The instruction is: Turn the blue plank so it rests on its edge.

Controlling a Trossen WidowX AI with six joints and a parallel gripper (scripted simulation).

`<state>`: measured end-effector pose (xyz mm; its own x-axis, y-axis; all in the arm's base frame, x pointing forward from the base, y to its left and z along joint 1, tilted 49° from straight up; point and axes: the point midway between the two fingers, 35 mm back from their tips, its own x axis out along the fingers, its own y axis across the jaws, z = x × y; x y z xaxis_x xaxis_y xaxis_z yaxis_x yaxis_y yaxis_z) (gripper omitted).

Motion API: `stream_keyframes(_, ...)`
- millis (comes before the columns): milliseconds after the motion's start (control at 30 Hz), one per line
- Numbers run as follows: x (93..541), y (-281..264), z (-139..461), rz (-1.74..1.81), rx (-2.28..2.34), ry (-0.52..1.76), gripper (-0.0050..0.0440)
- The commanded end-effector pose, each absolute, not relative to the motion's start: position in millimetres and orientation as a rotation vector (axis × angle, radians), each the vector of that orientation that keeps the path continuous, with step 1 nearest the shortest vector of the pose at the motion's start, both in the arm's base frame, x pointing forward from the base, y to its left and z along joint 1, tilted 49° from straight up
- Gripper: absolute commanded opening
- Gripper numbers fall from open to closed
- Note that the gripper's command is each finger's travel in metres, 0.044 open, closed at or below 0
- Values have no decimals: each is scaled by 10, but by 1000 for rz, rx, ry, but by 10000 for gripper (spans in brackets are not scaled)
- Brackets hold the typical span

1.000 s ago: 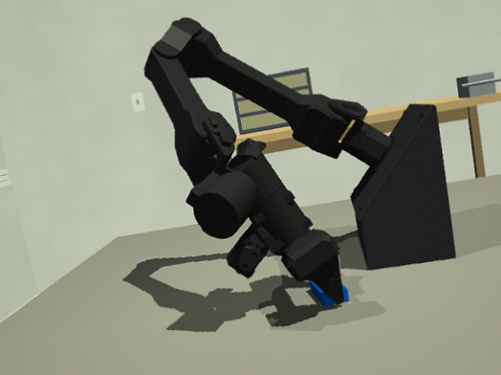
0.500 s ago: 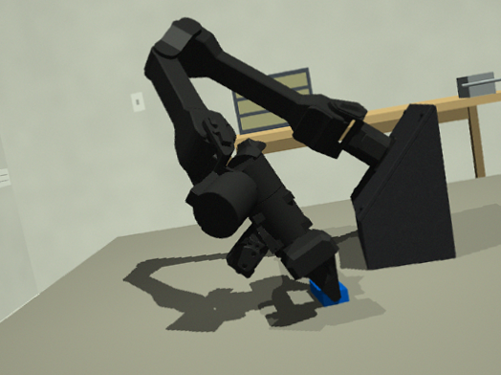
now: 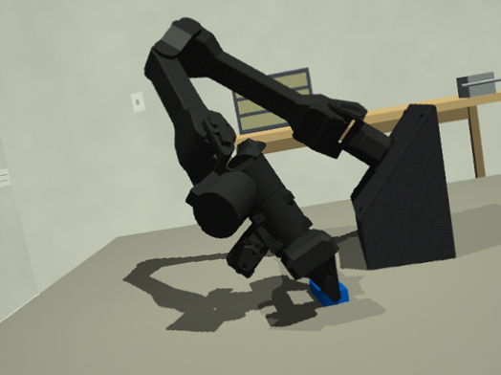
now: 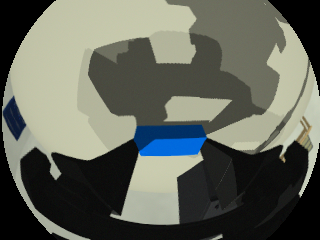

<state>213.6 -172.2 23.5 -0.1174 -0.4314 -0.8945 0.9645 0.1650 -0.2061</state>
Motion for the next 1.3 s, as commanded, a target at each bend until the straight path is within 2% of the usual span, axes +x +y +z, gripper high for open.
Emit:
stream_keyframes(0,2145,-1722,244,-1342,659,1085,290)
stream_keyframes(1267,2172,-1573,386,-1333,623,1108,290)
